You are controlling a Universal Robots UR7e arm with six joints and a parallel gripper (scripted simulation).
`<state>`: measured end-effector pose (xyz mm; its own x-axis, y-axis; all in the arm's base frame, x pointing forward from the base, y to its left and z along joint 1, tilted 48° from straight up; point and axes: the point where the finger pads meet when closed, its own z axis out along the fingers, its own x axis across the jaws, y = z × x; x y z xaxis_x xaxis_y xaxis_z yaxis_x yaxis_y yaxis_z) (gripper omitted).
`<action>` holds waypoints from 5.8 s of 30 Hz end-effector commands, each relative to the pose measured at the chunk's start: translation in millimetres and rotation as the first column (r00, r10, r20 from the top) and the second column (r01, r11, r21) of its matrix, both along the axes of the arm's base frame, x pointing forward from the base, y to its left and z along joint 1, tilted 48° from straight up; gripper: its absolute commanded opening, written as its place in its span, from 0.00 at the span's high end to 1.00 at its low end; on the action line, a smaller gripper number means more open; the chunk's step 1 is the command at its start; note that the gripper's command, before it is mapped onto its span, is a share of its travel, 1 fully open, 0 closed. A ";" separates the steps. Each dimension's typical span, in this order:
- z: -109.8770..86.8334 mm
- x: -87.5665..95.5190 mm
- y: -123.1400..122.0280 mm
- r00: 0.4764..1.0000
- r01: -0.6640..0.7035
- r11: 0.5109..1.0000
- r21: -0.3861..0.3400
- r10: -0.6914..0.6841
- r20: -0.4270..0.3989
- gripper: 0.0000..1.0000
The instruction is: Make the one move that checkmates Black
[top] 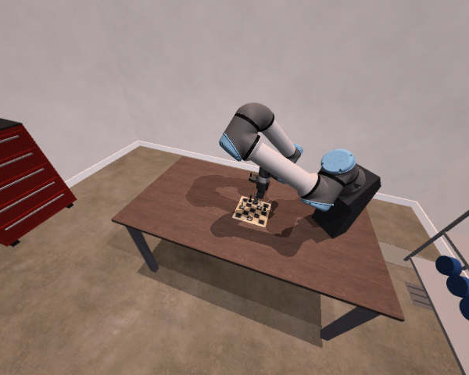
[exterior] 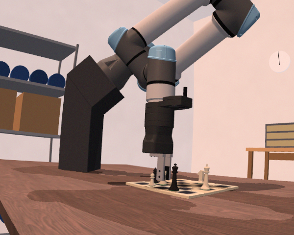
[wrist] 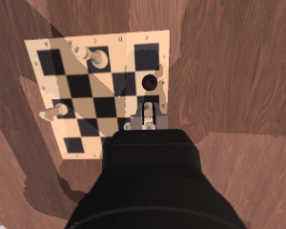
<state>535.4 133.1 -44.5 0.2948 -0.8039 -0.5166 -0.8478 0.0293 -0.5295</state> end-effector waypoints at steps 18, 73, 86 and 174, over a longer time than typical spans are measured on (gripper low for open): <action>-3.1 3.2 2.9 1.000 0.002 1.000 -0.001 -0.002 0.002 1.00; -5.8 5.0 5.2 1.000 0.002 1.000 -0.001 -0.002 0.003 1.00; -5.8 5.0 5.2 1.000 0.002 1.000 -0.001 -0.002 0.003 1.00; 55.5 -35.4 -48.7 1.000 0.004 1.000 -0.002 -0.004 0.003 0.00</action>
<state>500.5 85.2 9.7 0.2937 -0.8057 -0.5144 -0.8468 0.0304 -0.5310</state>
